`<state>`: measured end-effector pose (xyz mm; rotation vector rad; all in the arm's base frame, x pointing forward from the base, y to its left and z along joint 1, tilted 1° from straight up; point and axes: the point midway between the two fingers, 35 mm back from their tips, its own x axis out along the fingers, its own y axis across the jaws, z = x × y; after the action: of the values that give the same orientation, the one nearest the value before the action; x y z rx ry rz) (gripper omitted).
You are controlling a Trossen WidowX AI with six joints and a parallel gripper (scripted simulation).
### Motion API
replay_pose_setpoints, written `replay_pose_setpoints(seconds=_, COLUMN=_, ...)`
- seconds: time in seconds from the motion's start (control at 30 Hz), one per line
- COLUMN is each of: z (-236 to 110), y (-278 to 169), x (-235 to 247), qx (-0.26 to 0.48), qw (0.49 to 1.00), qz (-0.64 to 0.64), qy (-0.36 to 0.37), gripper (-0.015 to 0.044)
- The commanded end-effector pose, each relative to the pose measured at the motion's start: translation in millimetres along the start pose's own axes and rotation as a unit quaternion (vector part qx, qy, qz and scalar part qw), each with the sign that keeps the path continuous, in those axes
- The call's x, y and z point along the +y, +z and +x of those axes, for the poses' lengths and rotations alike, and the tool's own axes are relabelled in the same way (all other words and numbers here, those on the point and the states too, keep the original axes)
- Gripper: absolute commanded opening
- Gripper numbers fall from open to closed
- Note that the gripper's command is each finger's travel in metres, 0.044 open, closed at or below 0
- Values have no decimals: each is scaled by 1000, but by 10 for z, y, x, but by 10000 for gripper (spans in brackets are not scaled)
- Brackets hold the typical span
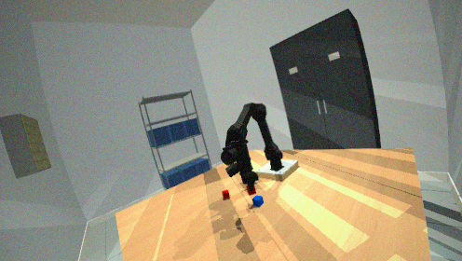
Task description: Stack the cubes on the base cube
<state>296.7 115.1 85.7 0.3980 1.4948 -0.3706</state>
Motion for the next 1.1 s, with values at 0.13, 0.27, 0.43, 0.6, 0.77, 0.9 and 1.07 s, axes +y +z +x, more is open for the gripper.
replay_pose_setpoints(seconds=0.13, z=47, y=-6, x=-9, qx=0, qw=1000, qz=4, qy=-2, gripper=105)
replay_pose_setpoints(seconds=0.27, z=136, y=-2, x=-12, qx=0, qw=1000, qz=5, qy=-2, gripper=105)
replay_pose_setpoints(seconds=0.43, z=247, y=1, x=-20, qx=0, qw=1000, qz=5, qy=-2, gripper=105)
replay_pose_setpoints(seconds=0.6, z=280, y=1, x=-23, qx=0, qw=1000, qz=6, qy=-2, gripper=105)
replay_pose_setpoints(seconds=0.77, z=280, y=1, x=-23, qx=0, qw=1000, qz=6, qy=-2, gripper=105)
replay_pose_setpoints(seconds=0.9, z=280, y=1, x=-23, qx=0, qw=1000, qz=6, qy=-2, gripper=105)
replay_pose_setpoints(seconds=1.07, z=291, y=1, x=-23, qx=0, qw=1000, qz=4, qy=-2, gripper=105)
